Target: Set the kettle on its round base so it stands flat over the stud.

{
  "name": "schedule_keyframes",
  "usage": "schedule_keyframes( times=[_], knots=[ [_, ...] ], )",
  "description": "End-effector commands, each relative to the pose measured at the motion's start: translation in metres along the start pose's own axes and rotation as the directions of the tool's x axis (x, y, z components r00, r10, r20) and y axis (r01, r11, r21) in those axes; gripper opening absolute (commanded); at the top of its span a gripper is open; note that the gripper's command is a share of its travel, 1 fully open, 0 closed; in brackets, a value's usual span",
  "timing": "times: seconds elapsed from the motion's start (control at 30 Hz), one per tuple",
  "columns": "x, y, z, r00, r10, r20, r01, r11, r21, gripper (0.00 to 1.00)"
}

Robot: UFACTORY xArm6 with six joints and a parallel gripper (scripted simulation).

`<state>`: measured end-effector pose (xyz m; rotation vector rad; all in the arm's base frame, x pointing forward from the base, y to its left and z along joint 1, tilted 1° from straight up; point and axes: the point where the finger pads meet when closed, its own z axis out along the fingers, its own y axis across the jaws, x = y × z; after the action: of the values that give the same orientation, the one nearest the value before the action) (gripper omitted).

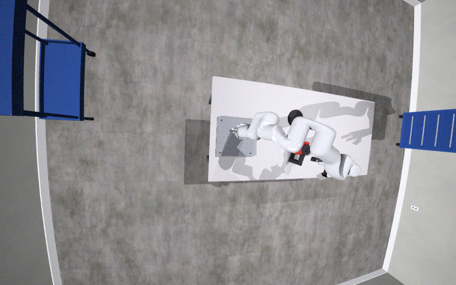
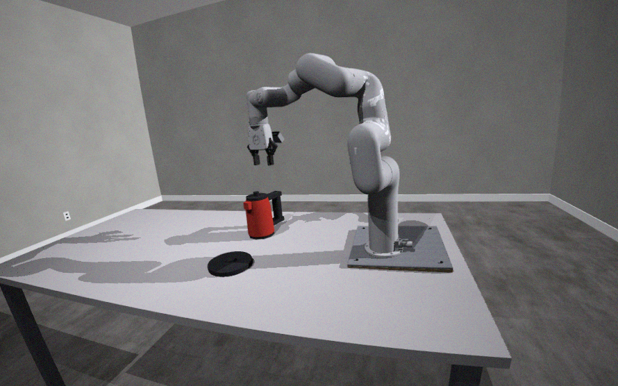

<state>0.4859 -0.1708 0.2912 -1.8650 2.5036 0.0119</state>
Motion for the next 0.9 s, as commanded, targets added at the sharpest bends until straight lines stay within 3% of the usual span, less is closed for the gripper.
schedule_keyframes(
  times=[0.0, 0.53, 0.87],
  knots=[
    [0.0, -0.001, -0.002, 1.0, 0.0, 0.0, 0.0, 1.0, 0.005, 0.81],
    [0.0, -0.001, 0.001, 1.0, 0.0, 0.0, 0.0, 1.0, 0.005, 0.81],
    [0.0, -0.001, 0.029, 1.0, 0.0, 0.0, 0.0, 1.0, 0.005, 0.81]
  ],
)
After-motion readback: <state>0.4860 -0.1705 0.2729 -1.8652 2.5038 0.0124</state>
